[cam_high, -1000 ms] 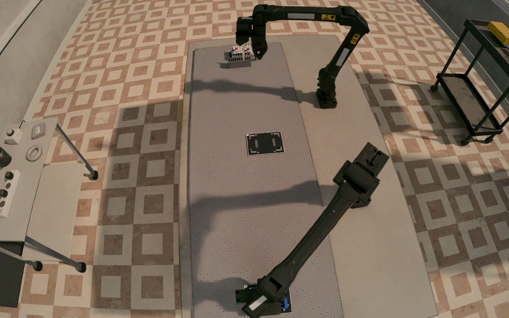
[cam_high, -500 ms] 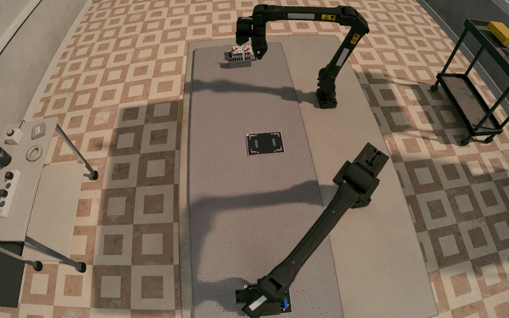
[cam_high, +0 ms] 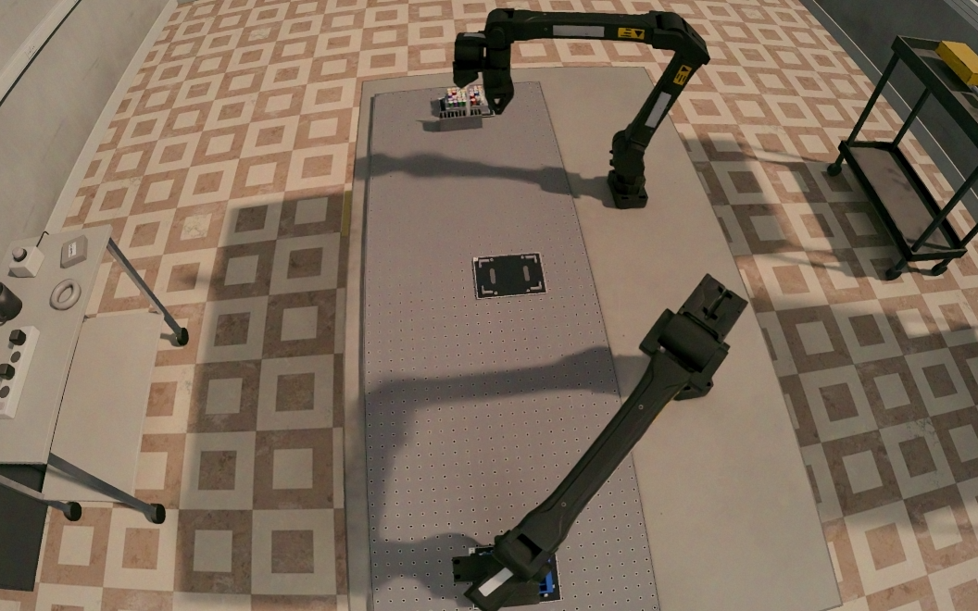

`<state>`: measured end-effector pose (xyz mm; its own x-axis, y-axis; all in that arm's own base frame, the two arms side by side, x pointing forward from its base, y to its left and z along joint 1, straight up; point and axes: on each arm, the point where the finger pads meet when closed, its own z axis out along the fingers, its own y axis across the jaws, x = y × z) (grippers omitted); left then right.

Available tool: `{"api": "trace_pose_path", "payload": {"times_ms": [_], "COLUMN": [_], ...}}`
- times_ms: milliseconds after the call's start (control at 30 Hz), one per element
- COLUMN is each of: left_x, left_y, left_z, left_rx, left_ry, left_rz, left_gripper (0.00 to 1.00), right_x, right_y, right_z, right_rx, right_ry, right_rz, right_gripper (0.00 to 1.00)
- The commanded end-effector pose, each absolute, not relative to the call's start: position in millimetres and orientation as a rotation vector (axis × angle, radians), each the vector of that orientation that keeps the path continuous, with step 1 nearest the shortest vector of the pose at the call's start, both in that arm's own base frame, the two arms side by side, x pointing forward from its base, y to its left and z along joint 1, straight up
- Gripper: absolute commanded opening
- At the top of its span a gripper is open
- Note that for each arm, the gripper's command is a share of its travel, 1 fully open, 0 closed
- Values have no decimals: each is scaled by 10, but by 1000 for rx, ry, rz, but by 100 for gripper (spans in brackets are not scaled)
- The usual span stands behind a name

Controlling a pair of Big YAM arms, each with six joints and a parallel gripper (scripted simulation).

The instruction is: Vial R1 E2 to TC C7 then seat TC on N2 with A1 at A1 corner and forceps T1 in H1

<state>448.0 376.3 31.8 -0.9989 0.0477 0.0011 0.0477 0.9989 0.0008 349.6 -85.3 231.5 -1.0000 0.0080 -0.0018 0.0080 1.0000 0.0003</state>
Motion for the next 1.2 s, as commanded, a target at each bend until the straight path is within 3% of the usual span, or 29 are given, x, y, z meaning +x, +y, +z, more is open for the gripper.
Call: {"api": "trace_pose_path", "payload": {"times_ms": [0,267,300,1167], "left_x": [4607,4588,4588,4688], "left_y": [3791,3835,3835,3857], "left_z": [335,452,452,809], "left_rx": [-74,-75,-75,-75], "left_ry": [-3158,-3168,-3168,-3199], "left_rz": [-21,-38,-38,-78], "left_gripper": [0,0,100,100], "right_x": [3571,3571,3571,3571], "right_y": [-872,-872,-872,-872], "right_z": [2444,2444,2444,2444], "right_rx": [23,23,23,23], "right_ry": [3106,3106,3106,3106], "right_rz": [-13,-13,-13,-13], "right_gripper": [24,24,24,24]}}
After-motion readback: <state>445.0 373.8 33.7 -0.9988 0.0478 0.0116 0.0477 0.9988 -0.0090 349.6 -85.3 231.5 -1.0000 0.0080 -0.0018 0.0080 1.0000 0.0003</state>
